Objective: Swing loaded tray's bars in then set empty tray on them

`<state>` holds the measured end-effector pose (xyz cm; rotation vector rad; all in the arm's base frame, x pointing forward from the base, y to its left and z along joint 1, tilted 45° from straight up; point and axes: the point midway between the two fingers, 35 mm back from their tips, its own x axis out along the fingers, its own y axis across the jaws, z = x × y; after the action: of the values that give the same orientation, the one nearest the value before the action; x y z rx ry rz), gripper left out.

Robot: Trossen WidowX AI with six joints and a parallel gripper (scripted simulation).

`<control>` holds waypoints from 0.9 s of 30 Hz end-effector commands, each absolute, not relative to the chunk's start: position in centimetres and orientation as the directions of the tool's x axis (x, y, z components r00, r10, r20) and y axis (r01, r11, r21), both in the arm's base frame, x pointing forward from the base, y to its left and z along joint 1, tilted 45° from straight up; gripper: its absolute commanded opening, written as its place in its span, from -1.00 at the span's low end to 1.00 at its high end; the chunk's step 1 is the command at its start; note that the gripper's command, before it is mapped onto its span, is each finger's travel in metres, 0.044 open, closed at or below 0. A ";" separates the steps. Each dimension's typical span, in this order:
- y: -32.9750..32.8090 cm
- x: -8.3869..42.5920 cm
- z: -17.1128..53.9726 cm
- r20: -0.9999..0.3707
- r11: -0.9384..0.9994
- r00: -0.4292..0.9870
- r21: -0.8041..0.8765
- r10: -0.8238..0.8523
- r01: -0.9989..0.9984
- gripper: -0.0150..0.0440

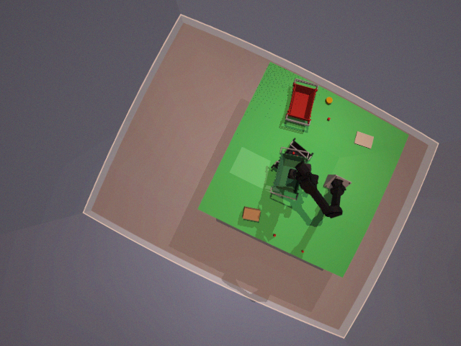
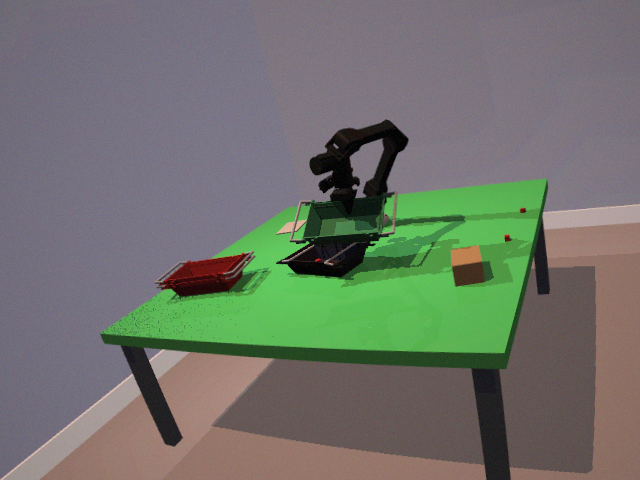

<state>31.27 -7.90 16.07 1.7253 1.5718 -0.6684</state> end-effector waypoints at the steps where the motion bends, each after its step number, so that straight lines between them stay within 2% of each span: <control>1: -9.8 31.4 15.6 -0.767 -0.079 0.151 0.131 0.624 0.988 -0.49; 16: -15.6 30.7 11.6 -0.740 -0.261 0.168 -0.010 0.652 0.965 -0.49; 27: -15.9 30.6 11.4 -0.738 -0.269 0.170 -0.017 0.653 0.963 -0.49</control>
<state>30.46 -15.48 10.99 1.9818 1.5460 -0.8960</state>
